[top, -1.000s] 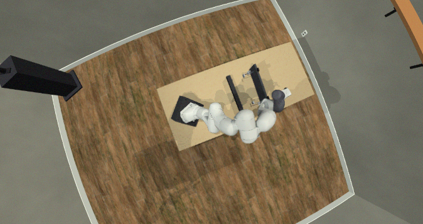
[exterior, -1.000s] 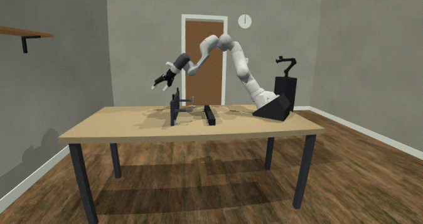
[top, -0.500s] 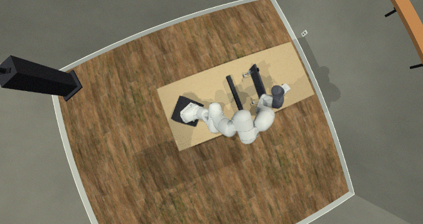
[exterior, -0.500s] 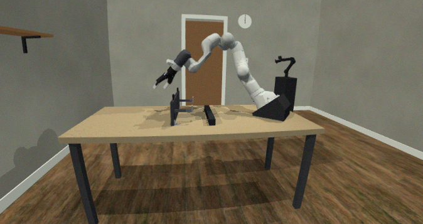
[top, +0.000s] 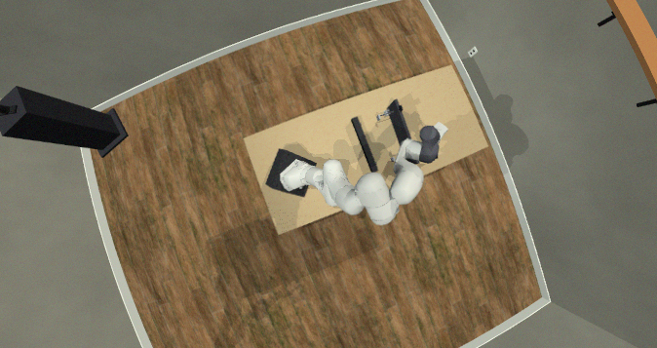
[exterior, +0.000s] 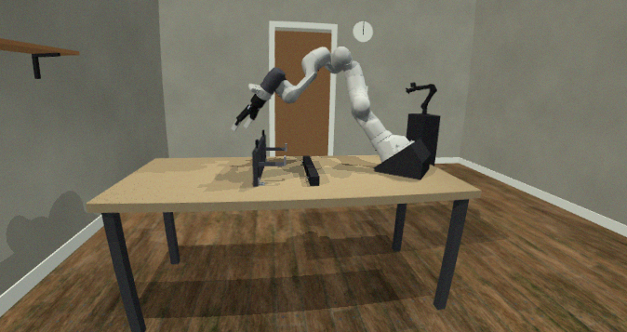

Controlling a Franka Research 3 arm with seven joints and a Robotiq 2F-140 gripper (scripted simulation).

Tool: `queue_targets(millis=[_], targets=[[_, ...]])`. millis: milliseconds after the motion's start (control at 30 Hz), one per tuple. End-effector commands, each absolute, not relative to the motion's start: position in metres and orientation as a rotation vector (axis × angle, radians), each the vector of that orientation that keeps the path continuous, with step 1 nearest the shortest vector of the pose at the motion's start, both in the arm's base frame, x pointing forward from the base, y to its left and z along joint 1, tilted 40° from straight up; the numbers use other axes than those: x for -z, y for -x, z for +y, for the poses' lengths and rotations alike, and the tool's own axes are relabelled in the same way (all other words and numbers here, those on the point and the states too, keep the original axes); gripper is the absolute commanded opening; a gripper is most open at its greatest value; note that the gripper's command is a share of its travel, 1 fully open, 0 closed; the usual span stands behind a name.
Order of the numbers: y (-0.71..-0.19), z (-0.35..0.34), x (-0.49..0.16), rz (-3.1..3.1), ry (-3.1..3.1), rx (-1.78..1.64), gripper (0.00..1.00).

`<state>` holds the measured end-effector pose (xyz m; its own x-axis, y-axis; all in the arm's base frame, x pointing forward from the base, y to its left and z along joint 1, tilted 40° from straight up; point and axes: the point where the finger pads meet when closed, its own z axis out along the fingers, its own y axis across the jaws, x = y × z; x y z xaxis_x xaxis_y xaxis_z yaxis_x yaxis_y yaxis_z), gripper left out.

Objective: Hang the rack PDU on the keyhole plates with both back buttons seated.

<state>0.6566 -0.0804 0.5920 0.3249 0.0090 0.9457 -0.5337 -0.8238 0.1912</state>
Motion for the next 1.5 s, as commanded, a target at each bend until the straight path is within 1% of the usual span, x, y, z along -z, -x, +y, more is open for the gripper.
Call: queue_targets(millis=[0,33,67,300,333,533,567,767,800,1000,1033,1267,1300,1467], targets=[[-0.651,-0.082,-0.589,-0.340,-2.131,-1.393,1.00],[-0.651,-0.082,-0.589,-0.340,-2.131,-1.393,1.00],[-0.637,-0.060,-0.579,-0.225,-2.149,-1.299,1.00],[-0.637,-0.060,-0.579,-0.225,-2.149,-1.299,1.00],[-0.620,-0.037,-0.567,-0.100,-2.166,-1.197,1.00],[-0.620,-0.037,-0.567,-0.100,-2.166,-1.197,1.00],[-0.601,-0.015,-0.554,0.034,-2.180,-1.090,1.00],[-0.601,-0.015,-0.554,0.034,-2.180,-1.090,1.00],[-0.579,0.005,-0.539,0.175,-2.190,-0.979,1.00],[-0.579,0.005,-0.539,0.175,-2.190,-0.979,1.00],[-0.556,0.025,-0.523,0.316,-2.193,-0.873,1.00],[-0.556,0.025,-0.523,0.323,-2.193,-0.867,1.00],[-0.531,0.043,-0.507,0.474,-2.188,-0.755,1.00],[-0.531,0.043,-0.507,0.474,-2.188,-0.755,1.00]])
